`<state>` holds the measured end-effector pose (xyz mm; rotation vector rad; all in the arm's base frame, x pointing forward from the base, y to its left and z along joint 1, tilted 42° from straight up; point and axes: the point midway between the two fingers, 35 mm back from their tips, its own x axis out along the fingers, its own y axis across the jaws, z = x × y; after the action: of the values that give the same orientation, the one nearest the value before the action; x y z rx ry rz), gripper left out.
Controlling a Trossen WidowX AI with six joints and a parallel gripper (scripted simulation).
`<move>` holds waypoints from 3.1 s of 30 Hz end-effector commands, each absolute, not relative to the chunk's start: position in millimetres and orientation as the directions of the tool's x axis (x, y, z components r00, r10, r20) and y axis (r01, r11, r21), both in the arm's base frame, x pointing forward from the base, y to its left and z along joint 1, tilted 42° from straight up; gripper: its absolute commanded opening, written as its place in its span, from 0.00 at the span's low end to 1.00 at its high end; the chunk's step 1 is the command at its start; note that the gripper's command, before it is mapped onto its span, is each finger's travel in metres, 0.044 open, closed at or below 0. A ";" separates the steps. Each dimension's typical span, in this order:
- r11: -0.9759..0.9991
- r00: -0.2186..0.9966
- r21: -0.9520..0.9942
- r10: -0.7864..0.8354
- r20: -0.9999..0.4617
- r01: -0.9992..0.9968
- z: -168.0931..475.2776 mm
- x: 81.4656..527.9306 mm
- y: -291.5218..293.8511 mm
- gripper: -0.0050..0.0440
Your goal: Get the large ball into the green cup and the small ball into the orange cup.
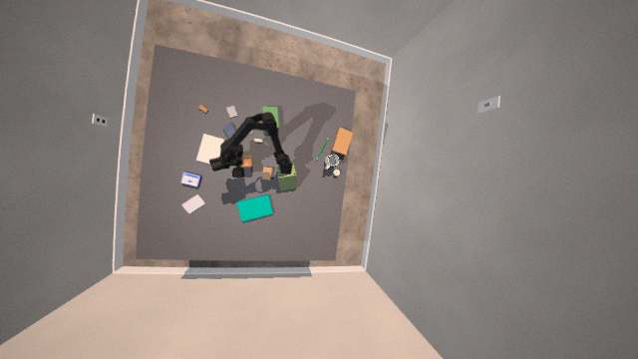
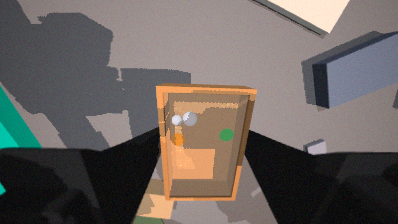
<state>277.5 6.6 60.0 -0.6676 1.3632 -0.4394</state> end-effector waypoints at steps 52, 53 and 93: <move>0.752 0.192 -0.652 -0.629 -0.753 -0.093 59.8 276.8 6.9 0.10; 0.752 0.192 -0.652 -0.629 -0.753 -0.093 59.8 276.8 6.9 0.10; 0.757 0.168 -0.646 -0.628 -0.760 -0.094 59.8 277.5 6.7 0.10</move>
<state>278.2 6.4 59.0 -0.6597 1.3774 -0.4315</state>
